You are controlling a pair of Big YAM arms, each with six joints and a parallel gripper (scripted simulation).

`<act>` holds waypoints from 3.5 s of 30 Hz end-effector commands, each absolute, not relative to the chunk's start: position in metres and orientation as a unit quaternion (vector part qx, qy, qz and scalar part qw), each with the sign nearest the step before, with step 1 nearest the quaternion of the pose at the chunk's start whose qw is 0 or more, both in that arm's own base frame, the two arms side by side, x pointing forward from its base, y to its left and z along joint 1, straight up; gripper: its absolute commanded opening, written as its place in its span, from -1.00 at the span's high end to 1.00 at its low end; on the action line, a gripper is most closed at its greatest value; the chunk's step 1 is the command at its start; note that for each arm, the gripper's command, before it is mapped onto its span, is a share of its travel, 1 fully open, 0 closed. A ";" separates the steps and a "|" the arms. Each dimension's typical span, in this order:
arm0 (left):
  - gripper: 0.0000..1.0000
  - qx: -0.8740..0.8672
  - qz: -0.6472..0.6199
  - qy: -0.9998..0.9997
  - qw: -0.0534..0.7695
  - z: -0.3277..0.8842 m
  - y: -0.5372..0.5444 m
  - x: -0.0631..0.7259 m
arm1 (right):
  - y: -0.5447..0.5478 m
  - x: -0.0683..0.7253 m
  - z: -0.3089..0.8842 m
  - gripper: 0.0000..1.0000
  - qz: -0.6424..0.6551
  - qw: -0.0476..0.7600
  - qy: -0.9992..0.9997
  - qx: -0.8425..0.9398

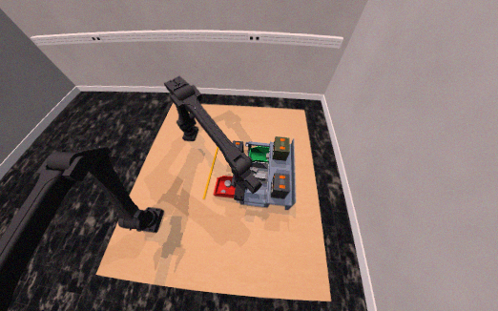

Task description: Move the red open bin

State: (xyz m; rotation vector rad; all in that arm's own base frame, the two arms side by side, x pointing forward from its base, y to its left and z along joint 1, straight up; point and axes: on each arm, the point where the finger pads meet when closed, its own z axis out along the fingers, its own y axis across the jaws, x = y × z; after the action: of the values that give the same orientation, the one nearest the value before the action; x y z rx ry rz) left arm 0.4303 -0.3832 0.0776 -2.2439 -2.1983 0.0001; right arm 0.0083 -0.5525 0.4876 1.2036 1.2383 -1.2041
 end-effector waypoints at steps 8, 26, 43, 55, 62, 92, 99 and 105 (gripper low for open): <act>0.81 -0.713 0.000 -0.702 -0.005 0.077 -0.384 0.439 | -0.545 0.003 0.501 -1.00 -0.499 0.501 0.501 0.499; 0.83 -0.713 0.000 -0.702 -0.006 0.078 -0.385 0.439 | -0.545 0.003 0.501 -1.00 -0.499 0.501 0.501 0.499; 0.86 -0.713 0.000 -0.702 -0.007 0.080 -0.385 0.440 | -0.545 0.003 0.501 -1.00 -0.499 0.501 0.501 0.499; 0.87 -0.713 0.000 -0.702 -0.008 0.080 -0.385 0.440 | -0.545 0.003 0.501 -1.00 -0.499 0.501 0.501 0.499; 0.88 -0.713 0.000 -0.701 -0.008 0.081 -0.386 0.440 | -0.545 0.003 0.501 -1.00 -0.499 0.501 0.501 0.499; 0.91 -0.713 0.000 -0.701 -0.011 0.084 -0.387 0.441 | -0.545 0.003 0.501 -1.00 -0.499 0.501 0.501 0.499; 0.92 -0.713 0.000 -0.701 -0.012 0.085 -0.387 0.441 | -0.545 0.003 0.501 -1.00 -0.499 0.501 0.501 0.499; 0.93 -0.713 0.001 -0.701 -0.013 0.086 -0.388 0.442 | -0.545 0.003 0.501 -1.00 -0.499 0.501 0.501 0.499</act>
State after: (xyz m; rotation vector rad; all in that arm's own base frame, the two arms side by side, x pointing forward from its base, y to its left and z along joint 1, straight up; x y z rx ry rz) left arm 0.4306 -0.3830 0.0773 -2.2438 -2.1983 -0.0027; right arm 0.0083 -0.5525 0.4876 1.2036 1.2383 -1.2041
